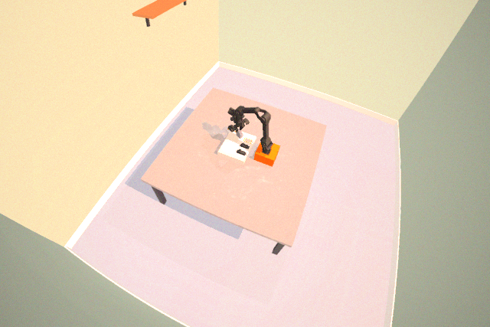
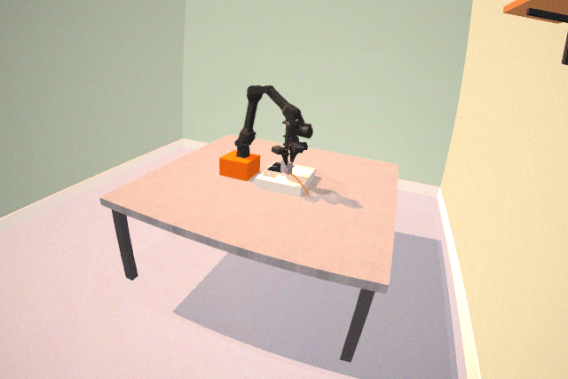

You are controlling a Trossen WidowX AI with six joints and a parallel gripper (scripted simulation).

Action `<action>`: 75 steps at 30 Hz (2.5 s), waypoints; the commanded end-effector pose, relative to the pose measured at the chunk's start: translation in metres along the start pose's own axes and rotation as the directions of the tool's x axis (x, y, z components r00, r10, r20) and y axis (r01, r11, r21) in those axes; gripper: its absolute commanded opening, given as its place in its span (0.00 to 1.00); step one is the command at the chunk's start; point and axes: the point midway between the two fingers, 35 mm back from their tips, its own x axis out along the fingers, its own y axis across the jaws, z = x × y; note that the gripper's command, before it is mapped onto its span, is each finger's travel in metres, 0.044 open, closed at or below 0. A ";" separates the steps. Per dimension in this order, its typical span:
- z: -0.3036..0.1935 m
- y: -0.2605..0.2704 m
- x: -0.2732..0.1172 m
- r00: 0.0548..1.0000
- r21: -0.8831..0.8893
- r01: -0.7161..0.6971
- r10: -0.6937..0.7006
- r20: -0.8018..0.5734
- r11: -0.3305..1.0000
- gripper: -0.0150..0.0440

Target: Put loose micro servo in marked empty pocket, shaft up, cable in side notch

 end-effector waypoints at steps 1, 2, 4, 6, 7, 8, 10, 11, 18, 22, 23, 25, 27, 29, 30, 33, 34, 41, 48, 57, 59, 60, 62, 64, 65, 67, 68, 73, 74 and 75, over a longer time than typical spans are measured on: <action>0.000 0.000 0.000 1.000 0.153 0.001 -0.001 0.000 0.988 0.25; 0.000 0.000 0.000 1.000 0.187 0.001 -0.001 0.000 0.982 0.25; 0.000 0.000 0.000 1.000 0.255 0.001 -0.001 0.000 0.967 0.25; 0.000 0.000 0.000 1.000 0.321 0.001 -0.001 0.000 0.947 0.25; 0.000 0.000 0.000 1.000 0.354 0.001 -0.001 0.000 0.935 0.25; 0.000 0.000 0.000 1.000 0.387 0.001 -0.001 0.000 0.922 0.25; 0.000 0.000 0.000 1.000 0.450 0.001 -0.001 0.000 0.893 0.25; 0.000 0.000 0.000 1.000 0.480 0.001 -0.001 0.000 0.877 0.25; 0.000 0.000 0.000 1.000 0.678 0.001 -0.001 0.000 0.735 0.25; 0.000 0.000 0.000 1.000 0.774 0.001 -0.001 0.000 0.633 0.25; 0.000 0.000 0.000 1.000 0.795 0.001 -0.001 0.000 0.606 0.25; 0.000 0.000 0.000 1.000 0.836 0.001 -0.001 0.000 0.549 0.25; 0.000 0.000 0.000 1.000 0.872 0.001 -0.001 0.000 0.490 0.25; 0.000 0.000 0.000 1.000 0.903 0.000 -0.001 0.000 0.430 0.25; 0.000 0.000 0.000 1.000 0.917 0.000 -0.001 0.001 0.399 0.25; 0.000 0.000 0.000 1.000 0.953 0.000 -0.001 0.000 0.303 0.25; 0.000 0.000 0.000 1.000 0.963 0.000 -0.001 0.000 0.270 0.25; 0.000 0.000 0.000 1.000 0.999 0.000 -0.001 0.000 0.035 0.25; 0.000 0.000 0.000 1.000 0.979 0.000 -0.001 0.000 -0.203 0.25; 0.000 0.000 0.000 1.000 0.872 0.000 -0.001 0.000 -0.489 0.25; 0.000 0.000 0.000 1.000 0.837 0.000 -0.001 0.000 -0.548 0.25; 0.000 0.000 0.000 1.000 0.817 0.000 -0.001 0.000 -0.576 0.25; 0.000 0.000 0.000 1.000 0.776 -0.001 -0.001 0.000 -0.631 0.25; 0.000 0.000 0.000 1.000 0.731 -0.001 -0.001 -0.001 -0.682 0.25; 0.000 0.000 0.000 1.000 0.708 -0.001 -0.001 -0.001 -0.707 0.25; 0.000 0.000 0.000 1.000 0.658 -0.001 -0.001 -0.001 -0.753 0.25; 0.000 0.000 0.000 1.000 0.631 -0.001 -0.001 -0.001 -0.775 0.25; 0.000 0.000 0.000 1.000 0.535 -0.001 -0.002 -0.001 -0.845 0.25; 0.000 0.000 0.000 1.000 0.535 -0.001 -0.002 -0.001 -0.845 0.25; 0.000 0.000 0.000 1.000 0.535 -0.001 -0.002 -0.001 -0.845 0.25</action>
